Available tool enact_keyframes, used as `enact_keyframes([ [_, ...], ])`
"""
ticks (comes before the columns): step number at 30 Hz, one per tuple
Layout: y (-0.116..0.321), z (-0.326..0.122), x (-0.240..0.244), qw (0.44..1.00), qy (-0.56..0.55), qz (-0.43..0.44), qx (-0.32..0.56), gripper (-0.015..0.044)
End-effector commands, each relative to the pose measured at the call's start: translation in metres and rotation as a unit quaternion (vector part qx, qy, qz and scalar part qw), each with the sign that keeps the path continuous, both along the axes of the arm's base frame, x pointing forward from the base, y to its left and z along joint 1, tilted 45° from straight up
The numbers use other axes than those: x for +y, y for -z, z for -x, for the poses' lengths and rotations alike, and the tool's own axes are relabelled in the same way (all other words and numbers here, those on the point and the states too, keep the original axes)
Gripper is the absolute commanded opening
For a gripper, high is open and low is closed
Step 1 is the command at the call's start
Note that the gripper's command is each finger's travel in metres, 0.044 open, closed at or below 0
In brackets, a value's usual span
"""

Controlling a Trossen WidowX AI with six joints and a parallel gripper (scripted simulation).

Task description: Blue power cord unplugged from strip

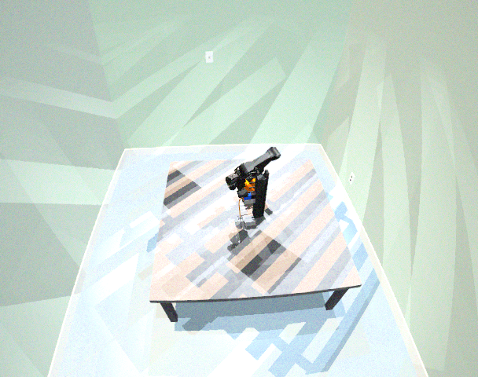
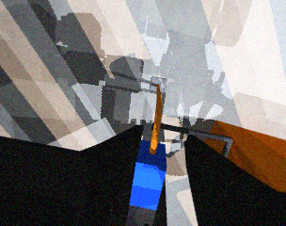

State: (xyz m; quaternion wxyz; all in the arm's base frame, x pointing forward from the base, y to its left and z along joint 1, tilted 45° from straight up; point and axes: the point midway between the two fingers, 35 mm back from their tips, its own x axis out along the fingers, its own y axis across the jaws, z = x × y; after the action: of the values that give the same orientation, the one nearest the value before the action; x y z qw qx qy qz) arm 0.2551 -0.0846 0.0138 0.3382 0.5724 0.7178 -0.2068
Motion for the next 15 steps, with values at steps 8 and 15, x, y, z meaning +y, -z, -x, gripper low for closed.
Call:
enact_keyframes([
  [8,-0.009,-0.001,0.008,1.000,0.005,-0.002,-0.001,0.0160],
  [15,-0.016,0.002,0.016,1.000,0.005,-0.003,-0.001,0.0160],
])
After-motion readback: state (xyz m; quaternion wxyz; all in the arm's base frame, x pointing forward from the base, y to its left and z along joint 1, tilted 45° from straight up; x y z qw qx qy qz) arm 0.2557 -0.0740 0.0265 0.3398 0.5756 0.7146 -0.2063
